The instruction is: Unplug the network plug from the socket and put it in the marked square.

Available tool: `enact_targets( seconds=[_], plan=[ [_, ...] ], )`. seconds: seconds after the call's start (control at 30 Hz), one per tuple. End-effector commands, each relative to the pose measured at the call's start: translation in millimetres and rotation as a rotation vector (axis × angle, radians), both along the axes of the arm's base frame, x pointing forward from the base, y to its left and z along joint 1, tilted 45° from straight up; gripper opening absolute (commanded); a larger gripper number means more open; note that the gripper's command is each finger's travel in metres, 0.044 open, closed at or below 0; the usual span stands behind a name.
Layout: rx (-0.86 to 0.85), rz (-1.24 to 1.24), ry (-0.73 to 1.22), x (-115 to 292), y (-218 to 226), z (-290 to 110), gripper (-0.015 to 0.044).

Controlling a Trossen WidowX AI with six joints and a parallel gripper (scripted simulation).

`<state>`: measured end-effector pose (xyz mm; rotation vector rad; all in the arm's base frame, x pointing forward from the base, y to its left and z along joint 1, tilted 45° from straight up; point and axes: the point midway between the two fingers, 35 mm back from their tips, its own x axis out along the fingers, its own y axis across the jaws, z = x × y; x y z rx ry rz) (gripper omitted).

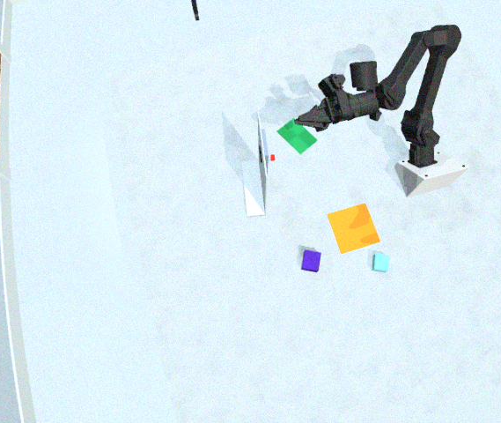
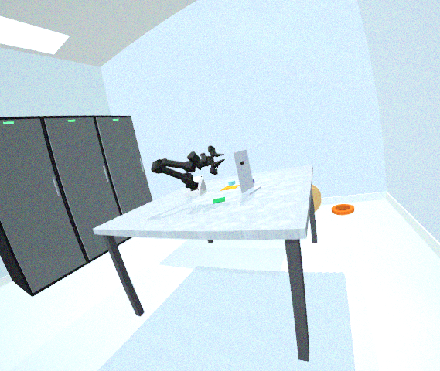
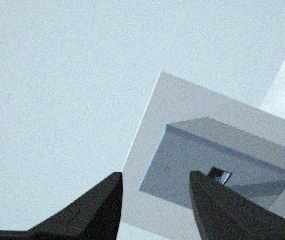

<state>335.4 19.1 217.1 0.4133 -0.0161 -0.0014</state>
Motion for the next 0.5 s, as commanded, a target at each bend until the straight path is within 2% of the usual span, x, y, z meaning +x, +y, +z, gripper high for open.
enact_targets(
  seconds=[0.0, 0.47],
  plan=[
    [0.084, -0.004, 0.026, -3.4, 2.3, -25.6, 0.0156],
    [0.376, -0.025, 0.074, -37.7, 5.1, -90.9, 0.0156]
  ],
)
